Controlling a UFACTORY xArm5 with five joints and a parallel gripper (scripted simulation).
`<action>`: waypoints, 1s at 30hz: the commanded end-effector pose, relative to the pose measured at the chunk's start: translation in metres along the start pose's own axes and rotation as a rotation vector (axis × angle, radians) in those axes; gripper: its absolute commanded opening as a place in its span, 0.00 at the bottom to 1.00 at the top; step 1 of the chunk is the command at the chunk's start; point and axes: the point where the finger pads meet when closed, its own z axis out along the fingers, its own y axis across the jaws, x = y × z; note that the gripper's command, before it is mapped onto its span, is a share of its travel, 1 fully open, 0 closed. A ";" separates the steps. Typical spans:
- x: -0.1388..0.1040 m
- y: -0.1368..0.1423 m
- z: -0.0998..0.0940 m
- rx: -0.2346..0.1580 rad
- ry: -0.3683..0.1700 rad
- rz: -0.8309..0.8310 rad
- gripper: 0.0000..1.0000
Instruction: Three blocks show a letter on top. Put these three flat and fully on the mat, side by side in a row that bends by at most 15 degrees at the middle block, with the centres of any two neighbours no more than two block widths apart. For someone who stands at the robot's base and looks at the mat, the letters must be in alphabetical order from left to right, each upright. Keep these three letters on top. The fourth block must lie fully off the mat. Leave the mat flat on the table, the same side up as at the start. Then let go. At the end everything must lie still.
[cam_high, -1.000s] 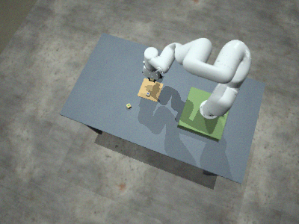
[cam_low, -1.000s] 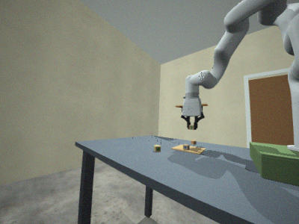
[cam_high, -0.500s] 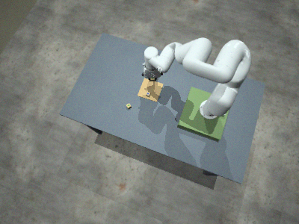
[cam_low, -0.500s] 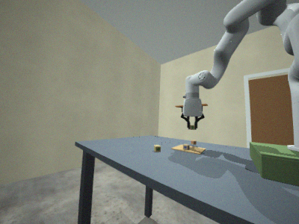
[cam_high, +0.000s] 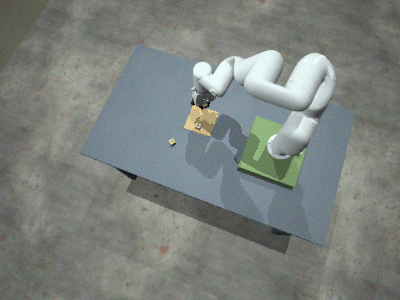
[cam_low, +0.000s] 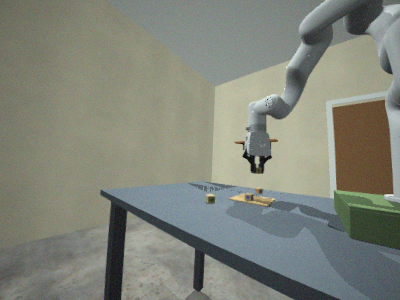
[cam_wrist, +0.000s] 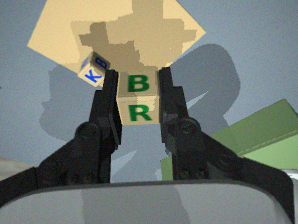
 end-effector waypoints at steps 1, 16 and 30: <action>0.002 0.000 -0.001 0.002 0.003 -0.139 0.21; 0.004 0.001 -0.001 0.002 0.003 -0.509 0.21; 0.006 0.002 -0.001 0.001 0.003 -0.732 0.21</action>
